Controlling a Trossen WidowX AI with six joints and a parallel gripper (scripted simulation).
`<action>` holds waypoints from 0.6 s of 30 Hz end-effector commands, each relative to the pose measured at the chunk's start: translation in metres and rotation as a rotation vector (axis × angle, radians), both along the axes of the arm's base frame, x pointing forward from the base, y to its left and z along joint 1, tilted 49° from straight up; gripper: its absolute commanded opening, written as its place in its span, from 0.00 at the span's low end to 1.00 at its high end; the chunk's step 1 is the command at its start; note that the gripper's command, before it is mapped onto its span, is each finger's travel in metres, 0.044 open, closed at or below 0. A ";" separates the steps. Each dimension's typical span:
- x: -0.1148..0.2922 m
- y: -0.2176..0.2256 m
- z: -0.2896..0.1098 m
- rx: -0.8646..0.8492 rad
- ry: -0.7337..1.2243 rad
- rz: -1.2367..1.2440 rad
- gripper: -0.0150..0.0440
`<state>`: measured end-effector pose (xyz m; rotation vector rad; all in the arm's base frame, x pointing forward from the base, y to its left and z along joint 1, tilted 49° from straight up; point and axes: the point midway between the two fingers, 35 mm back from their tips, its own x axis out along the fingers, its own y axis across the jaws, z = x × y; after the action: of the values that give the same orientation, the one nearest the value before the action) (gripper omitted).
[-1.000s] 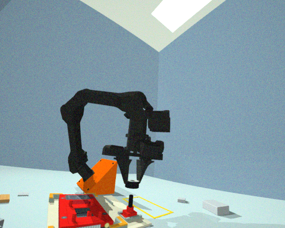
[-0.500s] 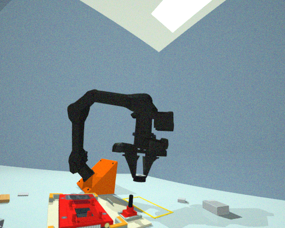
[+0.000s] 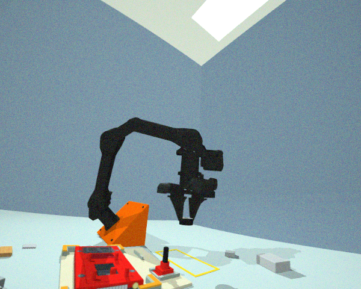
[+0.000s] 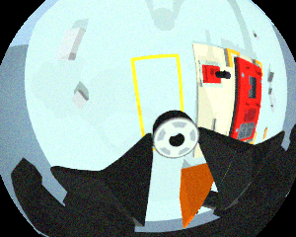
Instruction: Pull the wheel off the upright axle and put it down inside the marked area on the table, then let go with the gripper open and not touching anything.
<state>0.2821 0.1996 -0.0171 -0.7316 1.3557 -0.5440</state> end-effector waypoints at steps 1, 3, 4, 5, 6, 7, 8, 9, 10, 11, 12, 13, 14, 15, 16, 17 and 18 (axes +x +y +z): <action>-0.004 0.002 -0.005 0.002 -0.004 -0.006 0.25; -0.004 0.001 -0.006 0.002 -0.004 -0.006 0.25; -0.004 -0.001 -0.007 0.002 -0.004 -0.006 0.25; -0.003 -0.002 -0.009 0.002 -0.004 -0.006 0.25; -0.003 -0.004 -0.010 0.002 -0.004 -0.006 0.25; -0.002 -0.006 -0.012 0.002 -0.004 -0.006 0.25; -0.002 -0.008 -0.014 0.002 -0.004 -0.006 0.25; -0.002 -0.009 -0.015 0.002 -0.004 -0.006 0.25; -0.001 -0.011 -0.017 0.002 -0.004 -0.006 0.25; -0.001 -0.011 -0.017 0.002 -0.004 -0.006 0.25; -0.001 -0.013 -0.018 0.002 -0.004 -0.006 0.25; 0.000 -0.014 -0.020 0.002 -0.004 -0.006 0.25; 0.001 -0.017 -0.023 0.002 -0.004 -0.006 0.25; 0.002 -0.019 -0.026 0.003 -0.004 -0.005 0.25; 0.003 -0.023 -0.029 0.003 -0.004 -0.005 0.25; 0.004 -0.026 -0.032 0.003 -0.004 -0.005 0.25; 0.005 -0.030 -0.036 0.003 -0.004 -0.005 0.25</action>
<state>0.2844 0.1821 -0.0424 -0.7180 1.3519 -0.5445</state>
